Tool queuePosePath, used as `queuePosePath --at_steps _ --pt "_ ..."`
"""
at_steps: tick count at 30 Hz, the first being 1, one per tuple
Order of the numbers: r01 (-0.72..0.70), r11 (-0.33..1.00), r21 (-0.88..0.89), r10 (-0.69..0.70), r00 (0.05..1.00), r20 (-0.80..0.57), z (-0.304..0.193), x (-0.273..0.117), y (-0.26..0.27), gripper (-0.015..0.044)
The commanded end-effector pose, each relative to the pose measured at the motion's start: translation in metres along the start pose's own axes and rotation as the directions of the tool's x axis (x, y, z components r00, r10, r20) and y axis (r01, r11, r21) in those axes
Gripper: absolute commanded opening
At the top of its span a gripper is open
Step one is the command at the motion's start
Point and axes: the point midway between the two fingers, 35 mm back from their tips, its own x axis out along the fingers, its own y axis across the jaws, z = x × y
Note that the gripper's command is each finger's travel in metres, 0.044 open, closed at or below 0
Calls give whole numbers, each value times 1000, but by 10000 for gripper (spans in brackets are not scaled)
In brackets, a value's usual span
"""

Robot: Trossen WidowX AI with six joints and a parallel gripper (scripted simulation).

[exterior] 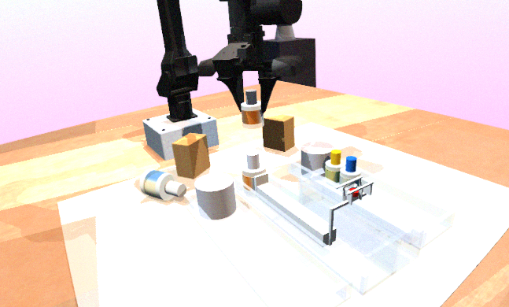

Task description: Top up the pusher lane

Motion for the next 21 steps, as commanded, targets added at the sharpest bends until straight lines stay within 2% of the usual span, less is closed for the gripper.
queuePosePath --at_steps 1,11,21 --pt "0 994 -112 0 1000 0 9 4 1 0" --pt "4 926 -377 -3 1000 4 30 14 2 0" --pt "6 785 -620 -3 1000 7 51 23 1 0"
